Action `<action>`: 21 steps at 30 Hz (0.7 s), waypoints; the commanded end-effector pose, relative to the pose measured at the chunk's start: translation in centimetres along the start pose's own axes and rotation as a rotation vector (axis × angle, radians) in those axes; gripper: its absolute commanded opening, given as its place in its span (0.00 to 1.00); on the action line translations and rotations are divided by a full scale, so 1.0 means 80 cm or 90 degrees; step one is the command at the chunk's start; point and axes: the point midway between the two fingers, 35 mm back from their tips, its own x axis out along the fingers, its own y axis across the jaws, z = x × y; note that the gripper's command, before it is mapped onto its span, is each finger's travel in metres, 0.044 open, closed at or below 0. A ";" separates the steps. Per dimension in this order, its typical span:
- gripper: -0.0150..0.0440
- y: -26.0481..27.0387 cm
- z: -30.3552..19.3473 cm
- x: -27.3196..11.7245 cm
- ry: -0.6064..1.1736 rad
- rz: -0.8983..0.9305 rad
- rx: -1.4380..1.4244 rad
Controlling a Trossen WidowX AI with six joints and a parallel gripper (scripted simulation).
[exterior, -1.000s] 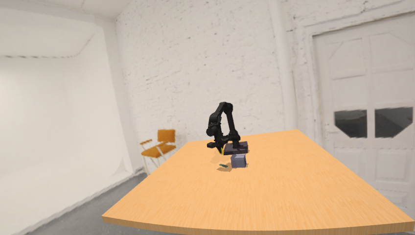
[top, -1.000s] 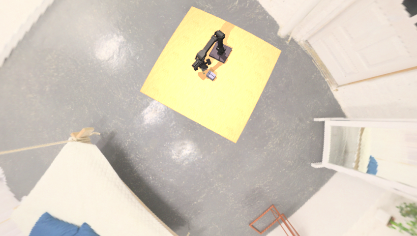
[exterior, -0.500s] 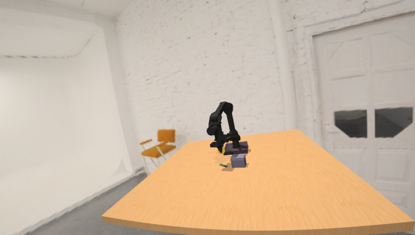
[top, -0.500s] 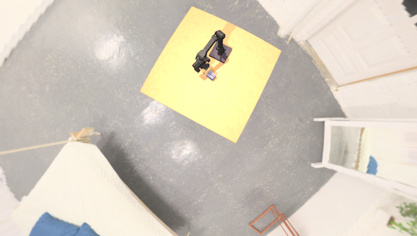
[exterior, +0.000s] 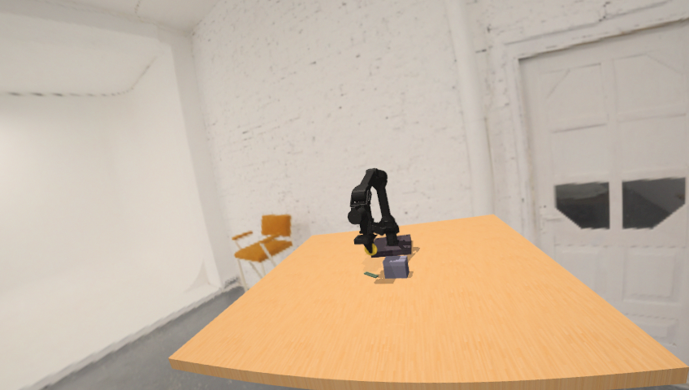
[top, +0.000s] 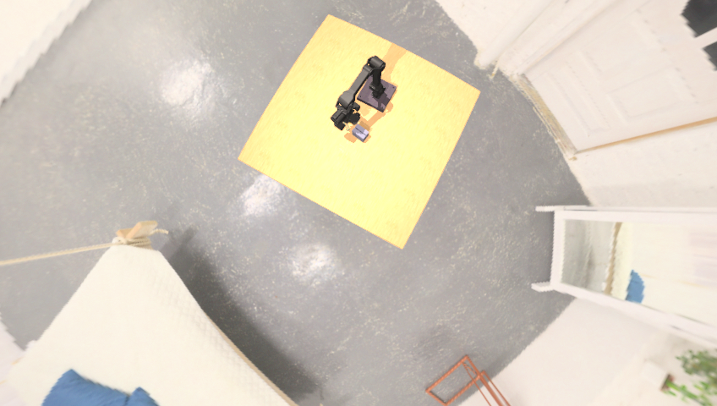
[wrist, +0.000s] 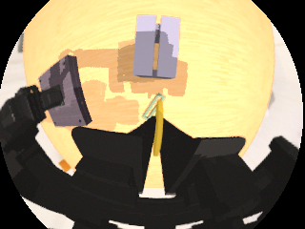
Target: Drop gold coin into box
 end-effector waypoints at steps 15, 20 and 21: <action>0.25 -0.001 0.058 0.000 -0.001 0.003 0.000; 0.25 0.000 0.075 0.000 -0.002 0.003 0.000; 0.25 0.001 0.078 0.000 -0.002 0.003 0.000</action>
